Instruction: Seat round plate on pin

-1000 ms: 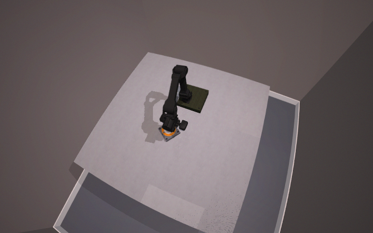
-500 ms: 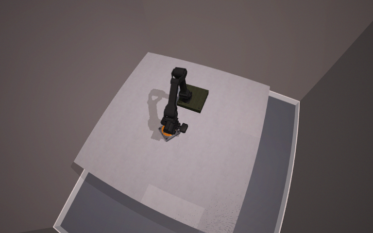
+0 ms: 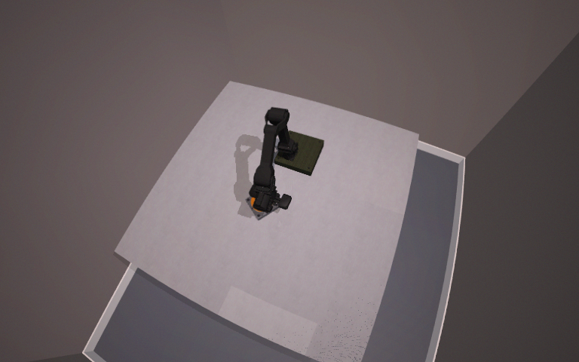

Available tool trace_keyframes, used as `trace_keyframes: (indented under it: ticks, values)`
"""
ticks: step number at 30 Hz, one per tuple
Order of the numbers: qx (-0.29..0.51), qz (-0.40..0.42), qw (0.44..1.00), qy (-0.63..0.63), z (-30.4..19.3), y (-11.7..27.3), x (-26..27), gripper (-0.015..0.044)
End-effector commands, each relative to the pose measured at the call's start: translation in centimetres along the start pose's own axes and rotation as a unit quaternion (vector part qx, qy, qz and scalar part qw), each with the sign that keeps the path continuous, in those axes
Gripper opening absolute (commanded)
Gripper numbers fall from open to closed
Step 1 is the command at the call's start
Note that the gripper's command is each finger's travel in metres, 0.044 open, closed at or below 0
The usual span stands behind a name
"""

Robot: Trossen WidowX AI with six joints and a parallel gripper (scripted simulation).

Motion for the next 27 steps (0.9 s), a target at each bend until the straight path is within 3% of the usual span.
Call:
trace_keyframes:
  ticks: [1,27]
  values:
    - [-0.005,0.000,1.000,-0.002,0.67,-0.03,-0.07,0.0000]
    - [-0.006,0.000,1.000,-0.002,0.88,-0.06,-0.12,0.0000]
Point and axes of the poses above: the point midway between the two fingers, 35 mm back from their tips, its own y axis back along the fingers, its own x axis across the jaws, z = x × y, the point moved 8 cm from there along y, back along the fingers, and after that the axes turned 10 degrees about y, right-handed, at the moved point
